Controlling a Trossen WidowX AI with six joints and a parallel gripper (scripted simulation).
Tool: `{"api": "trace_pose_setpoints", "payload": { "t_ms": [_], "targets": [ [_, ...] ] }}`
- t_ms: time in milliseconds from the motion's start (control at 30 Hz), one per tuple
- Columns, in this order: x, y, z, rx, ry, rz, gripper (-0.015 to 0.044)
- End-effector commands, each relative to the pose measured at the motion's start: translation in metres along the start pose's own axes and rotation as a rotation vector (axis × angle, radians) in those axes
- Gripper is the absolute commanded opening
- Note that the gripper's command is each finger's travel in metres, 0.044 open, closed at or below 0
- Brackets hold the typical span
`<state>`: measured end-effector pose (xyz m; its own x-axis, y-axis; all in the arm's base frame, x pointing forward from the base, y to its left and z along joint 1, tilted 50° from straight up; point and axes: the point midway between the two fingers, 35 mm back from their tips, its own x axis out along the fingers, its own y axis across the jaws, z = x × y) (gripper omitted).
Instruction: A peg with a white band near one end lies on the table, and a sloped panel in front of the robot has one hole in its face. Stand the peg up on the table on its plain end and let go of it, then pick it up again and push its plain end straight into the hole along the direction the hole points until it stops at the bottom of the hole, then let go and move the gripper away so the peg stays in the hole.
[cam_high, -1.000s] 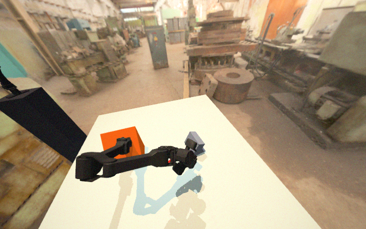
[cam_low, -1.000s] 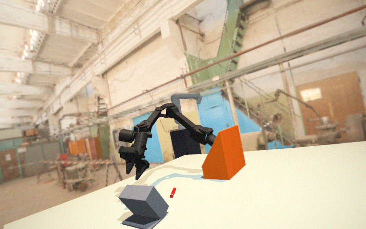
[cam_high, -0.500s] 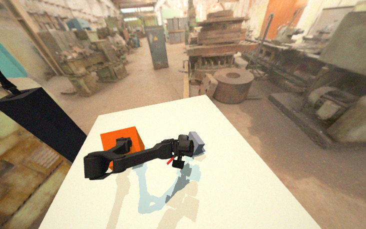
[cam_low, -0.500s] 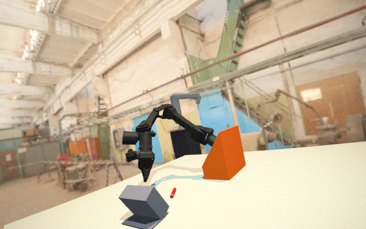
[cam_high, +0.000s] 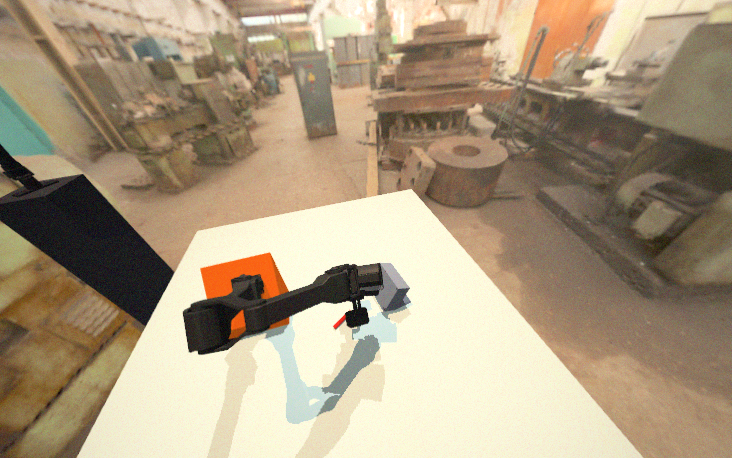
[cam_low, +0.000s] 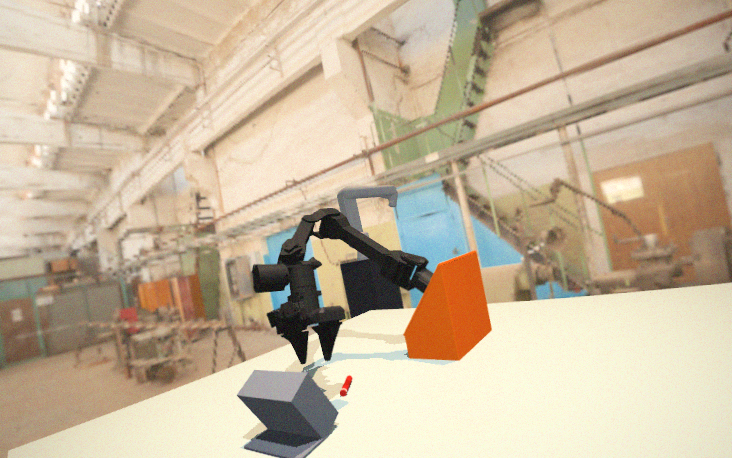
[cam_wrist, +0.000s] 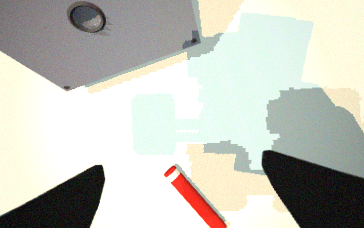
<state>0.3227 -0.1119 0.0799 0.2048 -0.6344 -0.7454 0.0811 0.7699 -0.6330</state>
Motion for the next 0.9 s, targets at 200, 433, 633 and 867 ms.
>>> {"api": "trace_pose_setpoints", "payload": {
  "t_ms": [200,433,633,867],
  "targets": [
    [0.003,0.014,-0.021,-0.327,0.118,-0.058,0.0440],
    [0.002,0.021,-0.033,-0.553,0.193,-0.095,0.0440],
    [0.001,0.024,-0.039,-0.667,0.230,-0.113,0.0440],
    [0.002,0.024,-0.039,-0.667,0.230,-0.113,0.0440]
  ]
}}
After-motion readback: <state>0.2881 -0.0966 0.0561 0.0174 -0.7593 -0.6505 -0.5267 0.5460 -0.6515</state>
